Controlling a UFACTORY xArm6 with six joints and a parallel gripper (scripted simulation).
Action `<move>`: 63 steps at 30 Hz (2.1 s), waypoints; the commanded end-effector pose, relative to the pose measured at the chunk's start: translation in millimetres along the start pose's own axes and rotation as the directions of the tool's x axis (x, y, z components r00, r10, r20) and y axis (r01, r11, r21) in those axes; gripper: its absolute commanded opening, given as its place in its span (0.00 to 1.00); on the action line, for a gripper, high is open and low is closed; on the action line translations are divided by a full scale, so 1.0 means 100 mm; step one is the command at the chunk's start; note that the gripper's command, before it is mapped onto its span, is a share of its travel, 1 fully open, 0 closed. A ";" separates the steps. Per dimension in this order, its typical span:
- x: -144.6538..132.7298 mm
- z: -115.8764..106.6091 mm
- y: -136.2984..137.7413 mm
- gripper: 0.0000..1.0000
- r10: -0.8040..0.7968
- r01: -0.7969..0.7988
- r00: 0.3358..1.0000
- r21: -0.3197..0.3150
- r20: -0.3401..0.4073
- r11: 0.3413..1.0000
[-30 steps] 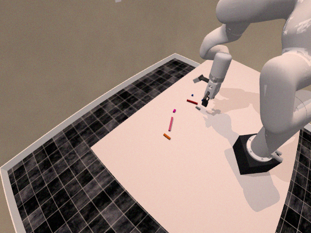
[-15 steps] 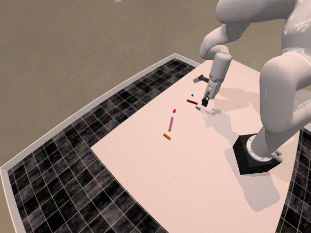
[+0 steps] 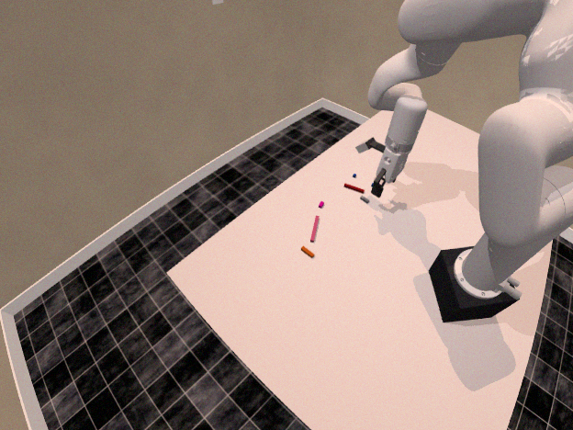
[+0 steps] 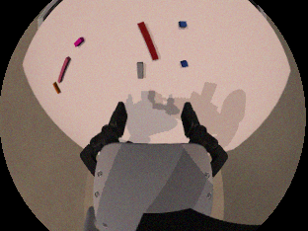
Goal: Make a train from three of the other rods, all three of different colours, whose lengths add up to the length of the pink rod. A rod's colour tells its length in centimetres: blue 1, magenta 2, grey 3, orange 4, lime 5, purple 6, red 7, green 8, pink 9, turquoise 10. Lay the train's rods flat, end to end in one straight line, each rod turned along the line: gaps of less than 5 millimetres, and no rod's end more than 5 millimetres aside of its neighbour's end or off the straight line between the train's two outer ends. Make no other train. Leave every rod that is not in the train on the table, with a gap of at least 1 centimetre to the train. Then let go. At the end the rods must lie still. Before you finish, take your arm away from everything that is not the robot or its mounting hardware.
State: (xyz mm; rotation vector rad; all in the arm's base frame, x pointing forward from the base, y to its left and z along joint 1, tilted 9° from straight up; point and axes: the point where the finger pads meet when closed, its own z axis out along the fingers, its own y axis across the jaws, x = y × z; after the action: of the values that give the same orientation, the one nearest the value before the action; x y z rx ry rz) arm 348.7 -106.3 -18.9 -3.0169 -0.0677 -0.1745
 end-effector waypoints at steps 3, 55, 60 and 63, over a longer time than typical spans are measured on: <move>0.01 -0.01 0.01 1.00 0.216 -0.216 0.976 -0.001 -0.002 0.976; 0.00 0.00 0.01 1.00 0.690 -0.690 0.724 0.001 -0.003 0.724; 0.00 0.00 0.01 1.00 0.690 -0.690 0.724 0.001 -0.003 0.724; 0.00 0.00 0.01 1.00 0.690 -0.690 0.724 0.001 -0.003 0.724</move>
State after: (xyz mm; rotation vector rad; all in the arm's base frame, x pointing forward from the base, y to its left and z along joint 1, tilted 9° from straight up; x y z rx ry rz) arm 347.5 -107.2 -19.9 -2.7966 1.0476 -0.0947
